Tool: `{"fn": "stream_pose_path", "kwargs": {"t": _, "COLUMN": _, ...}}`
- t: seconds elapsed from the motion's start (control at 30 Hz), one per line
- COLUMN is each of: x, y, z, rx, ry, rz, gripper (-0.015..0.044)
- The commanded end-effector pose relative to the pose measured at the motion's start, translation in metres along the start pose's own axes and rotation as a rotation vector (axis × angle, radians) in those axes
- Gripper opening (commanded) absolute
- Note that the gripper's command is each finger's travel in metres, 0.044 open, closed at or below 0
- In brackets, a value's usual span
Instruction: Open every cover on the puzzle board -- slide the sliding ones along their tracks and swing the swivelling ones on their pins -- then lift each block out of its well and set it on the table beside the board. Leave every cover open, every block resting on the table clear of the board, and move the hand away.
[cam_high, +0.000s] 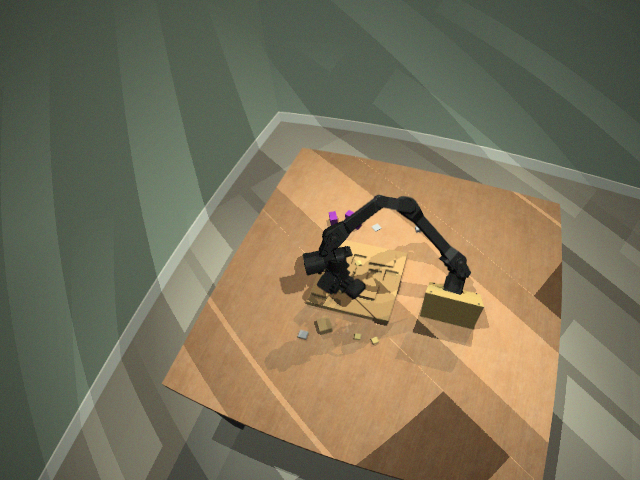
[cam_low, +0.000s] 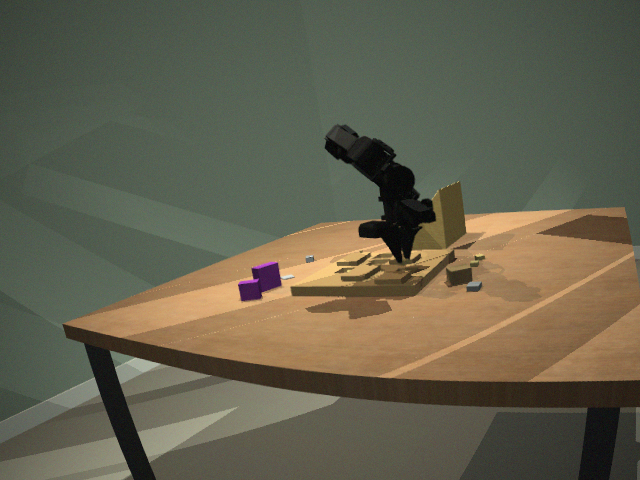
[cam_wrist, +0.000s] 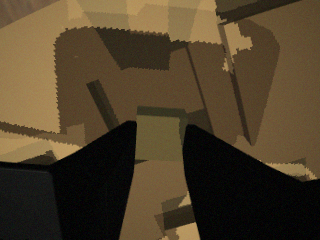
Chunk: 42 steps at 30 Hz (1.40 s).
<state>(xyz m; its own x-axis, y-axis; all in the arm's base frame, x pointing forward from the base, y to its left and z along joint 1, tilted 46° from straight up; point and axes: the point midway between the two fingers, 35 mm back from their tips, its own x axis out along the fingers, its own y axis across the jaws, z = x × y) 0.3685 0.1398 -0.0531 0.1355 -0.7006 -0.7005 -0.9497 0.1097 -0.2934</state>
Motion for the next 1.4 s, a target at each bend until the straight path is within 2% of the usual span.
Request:
{"fn": "stream_pose_path", "kwargs": {"t": 0.0, "x": -0.005, "y": 0.000, "z": 0.000, "rx": 0.003, "ry": -0.003, "rz": 0.002, "gripper": 0.0080}}
{"fn": "stream_pose_path", "kwargs": {"t": 0.33, "x": -0.017, "y": 0.000, "z": 0.000, "rx": 0.002, "ry": -0.002, "rz": 0.002, "gripper": 0.0080}}
{"fn": "stream_pose_path", "kwargs": {"t": 0.97, "x": -0.063, "y": 0.000, "z": 0.000, "rx": 0.001, "ry": -0.003, "rz": 0.004, "gripper": 0.0080}}
{"fn": "stream_pose_path", "kwargs": {"t": 1.37, "x": -0.068, "y": -0.022, "z": -0.040, "rx": -0.002, "ry": -0.013, "rz": 0.008, "gripper": 0.0080}}
